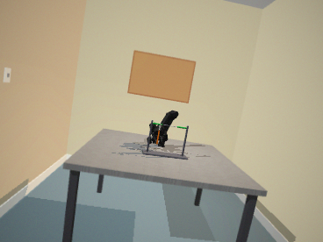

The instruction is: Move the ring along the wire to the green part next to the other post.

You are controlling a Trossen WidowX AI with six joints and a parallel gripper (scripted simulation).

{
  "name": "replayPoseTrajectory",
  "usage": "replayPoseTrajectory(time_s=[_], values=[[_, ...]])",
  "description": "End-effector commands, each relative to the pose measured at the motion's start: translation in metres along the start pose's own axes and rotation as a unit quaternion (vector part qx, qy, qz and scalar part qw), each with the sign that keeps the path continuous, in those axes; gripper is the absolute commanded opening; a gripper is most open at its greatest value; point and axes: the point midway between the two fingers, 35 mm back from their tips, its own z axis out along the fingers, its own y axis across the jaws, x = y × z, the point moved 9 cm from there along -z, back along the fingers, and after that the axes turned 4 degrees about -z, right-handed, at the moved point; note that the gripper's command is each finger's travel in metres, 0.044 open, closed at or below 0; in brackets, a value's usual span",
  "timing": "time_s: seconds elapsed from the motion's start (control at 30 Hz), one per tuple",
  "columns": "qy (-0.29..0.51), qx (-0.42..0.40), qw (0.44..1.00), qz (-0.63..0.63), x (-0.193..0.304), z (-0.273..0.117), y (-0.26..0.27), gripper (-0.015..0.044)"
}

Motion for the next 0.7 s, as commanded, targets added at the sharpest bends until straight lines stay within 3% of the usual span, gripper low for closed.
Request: replayPoseTrajectory(time_s=[0.0,0.47,0.67], values=[[-0.009,0.081,0.993,-0.084,0.01,-0.015,-0.015,0.016],[-0.004,0.106,0.988,-0.113,0.014,-0.022,-0.015,0.016],[-0.016,0.106,0.986,-0.125,-0.003,-0.008,-0.017,0.016]])
